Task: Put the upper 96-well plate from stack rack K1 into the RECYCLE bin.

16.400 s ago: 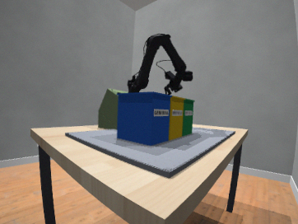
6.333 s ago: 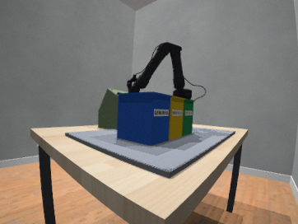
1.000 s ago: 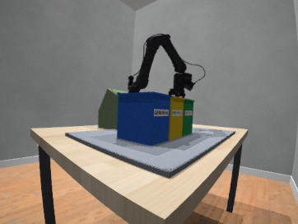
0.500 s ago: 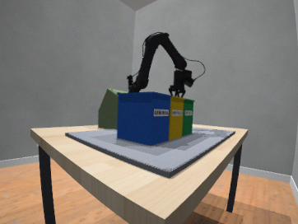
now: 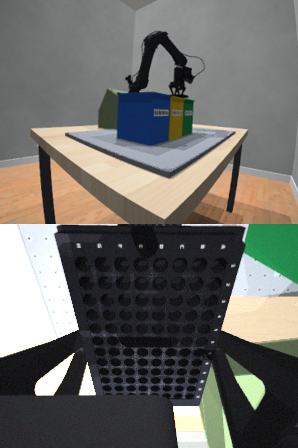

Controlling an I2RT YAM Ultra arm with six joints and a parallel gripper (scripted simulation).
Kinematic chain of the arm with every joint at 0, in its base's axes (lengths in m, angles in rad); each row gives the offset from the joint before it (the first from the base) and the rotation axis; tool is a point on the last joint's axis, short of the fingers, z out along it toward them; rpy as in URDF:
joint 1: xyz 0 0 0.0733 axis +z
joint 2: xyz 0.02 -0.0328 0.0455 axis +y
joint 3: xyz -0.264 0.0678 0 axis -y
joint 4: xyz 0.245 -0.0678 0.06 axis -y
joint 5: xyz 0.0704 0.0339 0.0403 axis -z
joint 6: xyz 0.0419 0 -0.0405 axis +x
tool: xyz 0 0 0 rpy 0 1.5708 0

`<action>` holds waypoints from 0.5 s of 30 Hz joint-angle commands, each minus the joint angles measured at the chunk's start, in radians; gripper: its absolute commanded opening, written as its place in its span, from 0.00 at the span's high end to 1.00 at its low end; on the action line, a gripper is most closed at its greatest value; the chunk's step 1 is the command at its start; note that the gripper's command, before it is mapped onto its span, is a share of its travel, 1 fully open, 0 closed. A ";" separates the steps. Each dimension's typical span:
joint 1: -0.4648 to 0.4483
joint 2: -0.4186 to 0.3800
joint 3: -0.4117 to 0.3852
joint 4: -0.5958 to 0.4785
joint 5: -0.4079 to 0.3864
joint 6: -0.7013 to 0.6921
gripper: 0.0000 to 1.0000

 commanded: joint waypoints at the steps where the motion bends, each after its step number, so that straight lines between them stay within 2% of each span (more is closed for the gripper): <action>1: 0.024 -0.039 0.037 -0.034 0.017 0.019 1.00; 15: 0.031 -0.040 0.048 -0.045 0.020 0.025 1.00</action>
